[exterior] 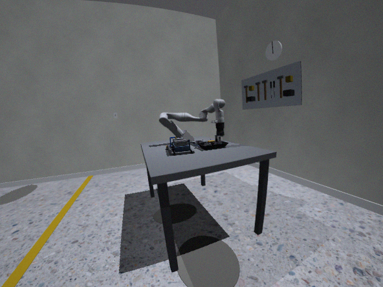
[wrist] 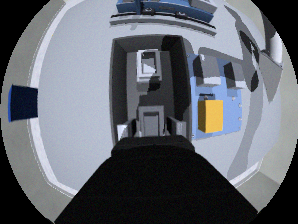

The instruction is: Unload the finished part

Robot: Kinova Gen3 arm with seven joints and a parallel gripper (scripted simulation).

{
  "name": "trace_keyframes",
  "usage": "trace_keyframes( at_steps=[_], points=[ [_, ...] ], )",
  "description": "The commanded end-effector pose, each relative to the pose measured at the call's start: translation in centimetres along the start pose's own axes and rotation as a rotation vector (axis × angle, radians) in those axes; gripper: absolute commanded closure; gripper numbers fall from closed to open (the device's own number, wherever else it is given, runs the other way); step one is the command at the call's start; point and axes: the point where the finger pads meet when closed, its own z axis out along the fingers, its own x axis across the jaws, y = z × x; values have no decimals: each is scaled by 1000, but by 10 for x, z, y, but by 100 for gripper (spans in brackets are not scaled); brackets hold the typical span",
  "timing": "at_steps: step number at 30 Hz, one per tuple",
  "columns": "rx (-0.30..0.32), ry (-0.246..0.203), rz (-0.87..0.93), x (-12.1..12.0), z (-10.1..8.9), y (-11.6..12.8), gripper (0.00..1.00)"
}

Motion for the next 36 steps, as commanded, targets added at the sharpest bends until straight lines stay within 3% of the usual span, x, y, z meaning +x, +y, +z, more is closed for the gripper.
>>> trace_keyframes(
  at_steps=[1,11,21,23,30,36],
  points=[
    [-2,-2,0,0,-2,0,0],
    [-2,-2,0,0,-17,0,0],
    [-2,-2,0,0,-69,0,0],
    [-2,-2,0,0,-69,0,0],
    [-2,-2,0,0,-109,0,0],
    [-2,-2,0,0,-131,0,0]
  ],
)
